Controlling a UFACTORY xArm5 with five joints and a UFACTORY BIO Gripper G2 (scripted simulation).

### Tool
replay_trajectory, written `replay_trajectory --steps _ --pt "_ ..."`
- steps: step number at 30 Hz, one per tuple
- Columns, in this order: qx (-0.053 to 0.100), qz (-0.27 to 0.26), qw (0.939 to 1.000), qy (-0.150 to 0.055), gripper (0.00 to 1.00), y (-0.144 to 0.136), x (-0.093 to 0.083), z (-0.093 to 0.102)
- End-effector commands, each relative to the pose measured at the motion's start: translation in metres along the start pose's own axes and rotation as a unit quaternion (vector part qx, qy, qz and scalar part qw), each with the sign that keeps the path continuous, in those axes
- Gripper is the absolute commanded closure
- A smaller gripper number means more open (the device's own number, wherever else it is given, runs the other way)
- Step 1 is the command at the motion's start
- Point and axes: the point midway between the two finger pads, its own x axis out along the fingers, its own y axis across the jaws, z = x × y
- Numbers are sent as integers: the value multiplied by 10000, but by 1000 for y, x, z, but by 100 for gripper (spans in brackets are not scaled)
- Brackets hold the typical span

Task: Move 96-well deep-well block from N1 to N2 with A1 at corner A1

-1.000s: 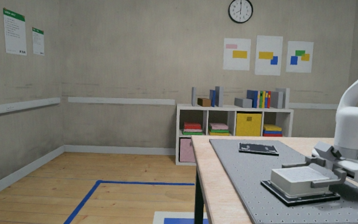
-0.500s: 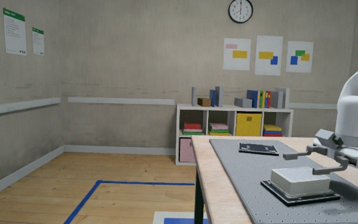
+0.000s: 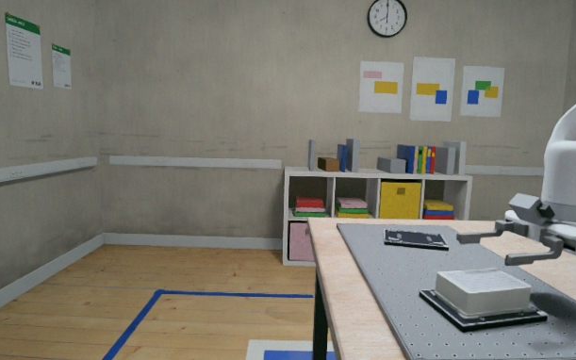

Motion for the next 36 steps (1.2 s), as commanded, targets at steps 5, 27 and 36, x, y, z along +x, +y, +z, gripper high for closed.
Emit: replay_trajectory --steps 5,27,36 --pt "16 0 10000 -20 63 0 1 3" --pt "17 -936 9956 -18 63 -40 -31 42" --pt "16 -936 9956 -18 63 -62 -48 63"
